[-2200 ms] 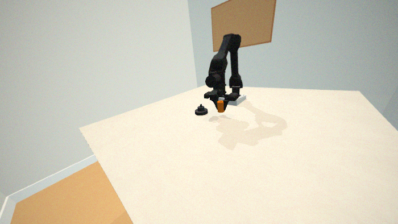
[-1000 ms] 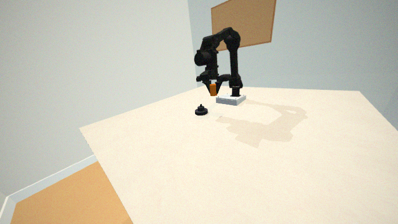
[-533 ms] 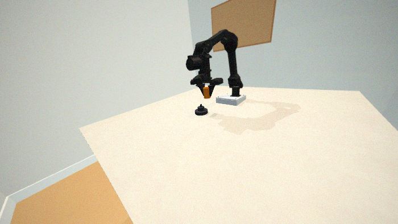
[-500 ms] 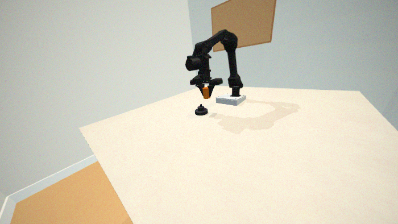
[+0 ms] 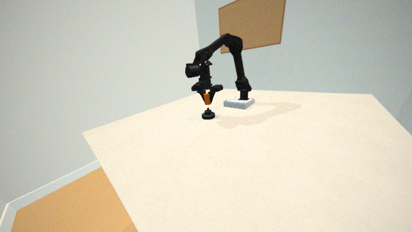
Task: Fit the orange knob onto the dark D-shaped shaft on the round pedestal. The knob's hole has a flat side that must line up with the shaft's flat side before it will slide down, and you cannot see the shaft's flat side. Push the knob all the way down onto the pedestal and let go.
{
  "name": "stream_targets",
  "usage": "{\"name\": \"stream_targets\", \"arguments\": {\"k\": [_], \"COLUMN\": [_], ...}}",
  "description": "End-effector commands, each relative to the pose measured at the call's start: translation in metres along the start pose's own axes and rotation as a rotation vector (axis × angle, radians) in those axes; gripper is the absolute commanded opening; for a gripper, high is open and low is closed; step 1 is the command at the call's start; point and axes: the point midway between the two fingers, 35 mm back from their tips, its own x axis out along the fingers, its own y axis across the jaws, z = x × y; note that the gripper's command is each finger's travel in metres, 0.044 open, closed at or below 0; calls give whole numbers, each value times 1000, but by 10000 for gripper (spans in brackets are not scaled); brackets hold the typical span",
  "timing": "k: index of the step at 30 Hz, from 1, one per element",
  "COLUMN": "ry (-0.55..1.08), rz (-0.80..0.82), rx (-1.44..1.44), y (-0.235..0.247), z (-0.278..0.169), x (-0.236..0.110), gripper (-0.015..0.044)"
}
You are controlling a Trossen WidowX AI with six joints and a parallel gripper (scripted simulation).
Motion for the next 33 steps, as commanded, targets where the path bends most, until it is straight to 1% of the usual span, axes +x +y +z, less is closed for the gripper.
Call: {"name": "stream_targets", "arguments": {"k": [1, 13, 22, 33], "ry": [-4, -4, -5, -4], "rz": [-5, -5, -5, -5], "rx": [-5, -5, -1, -1], "y": [-8, -8, -9, -8], "z": [0, 0, 2, -1], "x": [2, 27, 23, 27], "gripper": [0, 0, 0, 0]}}
